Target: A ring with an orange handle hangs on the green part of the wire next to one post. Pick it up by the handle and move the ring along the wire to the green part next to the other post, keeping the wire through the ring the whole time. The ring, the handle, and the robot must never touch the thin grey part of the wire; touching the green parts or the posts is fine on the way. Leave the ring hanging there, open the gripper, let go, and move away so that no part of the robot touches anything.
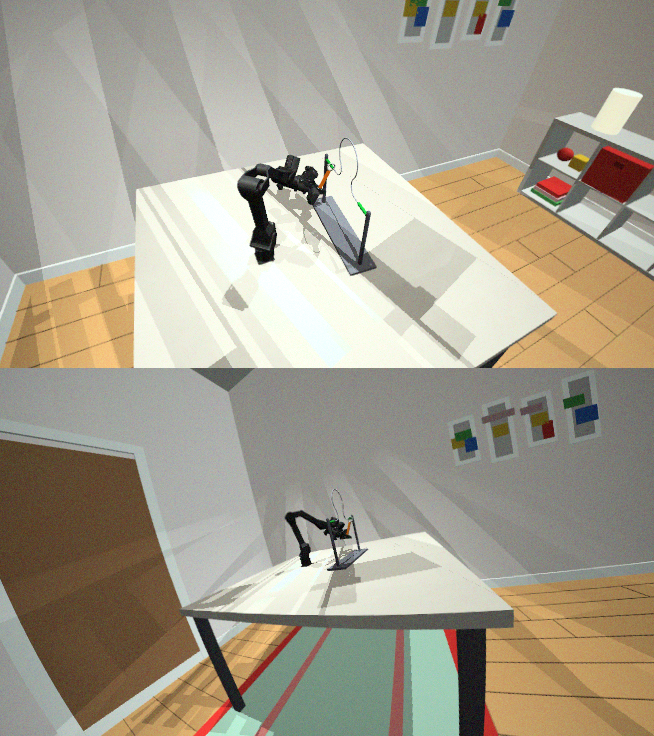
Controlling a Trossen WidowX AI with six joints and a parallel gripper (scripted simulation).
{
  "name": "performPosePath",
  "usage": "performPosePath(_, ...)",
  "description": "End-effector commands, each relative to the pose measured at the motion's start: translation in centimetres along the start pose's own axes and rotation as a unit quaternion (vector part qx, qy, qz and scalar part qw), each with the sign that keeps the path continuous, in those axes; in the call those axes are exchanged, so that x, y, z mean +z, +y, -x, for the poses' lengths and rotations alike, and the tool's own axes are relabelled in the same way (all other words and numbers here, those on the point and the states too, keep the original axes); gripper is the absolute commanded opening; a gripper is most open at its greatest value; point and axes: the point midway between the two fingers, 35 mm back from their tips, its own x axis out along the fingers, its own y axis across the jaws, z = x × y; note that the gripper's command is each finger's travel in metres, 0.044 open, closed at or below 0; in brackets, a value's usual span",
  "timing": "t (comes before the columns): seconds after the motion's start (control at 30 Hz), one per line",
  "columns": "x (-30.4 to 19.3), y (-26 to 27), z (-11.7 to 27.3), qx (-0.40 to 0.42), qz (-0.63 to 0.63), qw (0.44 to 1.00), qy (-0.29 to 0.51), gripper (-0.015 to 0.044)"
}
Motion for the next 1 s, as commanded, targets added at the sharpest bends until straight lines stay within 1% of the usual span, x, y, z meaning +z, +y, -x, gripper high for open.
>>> performPosePath(0.0, -0.1, 0.0, -0.1, -0.002, -0.002, 1.000, -0.001, -0.0150)
performPosePath(0.43, -0.1, 0.0, -0.1, -0.002, -0.002, 1.000, -0.001, -0.0150)
performPosePath(0.83, -0.1, 0.0, 0.2, -0.001, -0.001, 1.000, 0.000, 0.0160)
performPosePath(0.97, -0.2, 0.1, 1.3, -0.001, -0.002, 1.000, 0.002, 0.0160)
